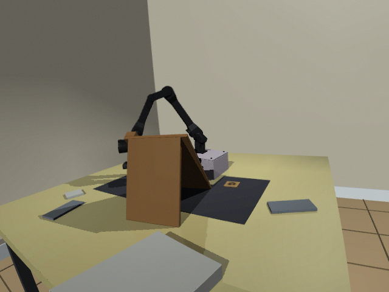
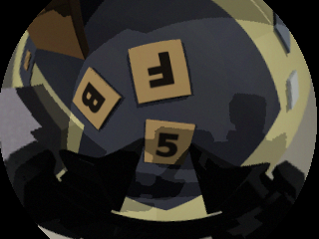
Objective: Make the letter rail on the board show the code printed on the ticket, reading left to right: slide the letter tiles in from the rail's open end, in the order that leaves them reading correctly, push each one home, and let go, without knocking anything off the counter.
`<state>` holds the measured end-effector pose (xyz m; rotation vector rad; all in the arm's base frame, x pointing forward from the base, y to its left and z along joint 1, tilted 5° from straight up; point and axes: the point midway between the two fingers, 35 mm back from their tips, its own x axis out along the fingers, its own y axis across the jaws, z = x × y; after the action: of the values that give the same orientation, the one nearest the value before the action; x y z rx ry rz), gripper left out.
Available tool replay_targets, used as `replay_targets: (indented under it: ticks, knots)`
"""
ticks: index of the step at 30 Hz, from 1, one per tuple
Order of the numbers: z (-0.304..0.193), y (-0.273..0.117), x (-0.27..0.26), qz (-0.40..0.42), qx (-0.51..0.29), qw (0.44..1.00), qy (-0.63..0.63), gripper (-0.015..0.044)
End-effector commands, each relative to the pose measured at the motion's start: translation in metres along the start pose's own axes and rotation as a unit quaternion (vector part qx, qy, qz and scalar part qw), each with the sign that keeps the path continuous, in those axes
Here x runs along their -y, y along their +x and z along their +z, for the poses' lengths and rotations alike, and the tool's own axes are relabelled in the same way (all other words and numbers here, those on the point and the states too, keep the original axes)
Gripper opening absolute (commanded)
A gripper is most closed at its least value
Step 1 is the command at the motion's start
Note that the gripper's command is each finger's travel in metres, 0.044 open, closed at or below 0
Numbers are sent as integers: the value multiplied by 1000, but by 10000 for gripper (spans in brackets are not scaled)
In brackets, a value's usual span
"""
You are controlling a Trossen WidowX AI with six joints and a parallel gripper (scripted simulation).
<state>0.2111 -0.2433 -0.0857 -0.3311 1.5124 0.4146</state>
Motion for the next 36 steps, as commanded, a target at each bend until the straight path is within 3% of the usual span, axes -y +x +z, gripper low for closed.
replay_targets:
  ticks: [1, 8, 16, 36]
  knots:
    - [0, 0, 0, 0, -1, 1000, 2, 261]
    - [0, 0, 0, 0, -1, 1000, 2, 214]
    - [0, -4, -1, 0, -1, 1000, 2, 4]
    - [-1, -5, -7, 0, -1, 1000, 2, 0]
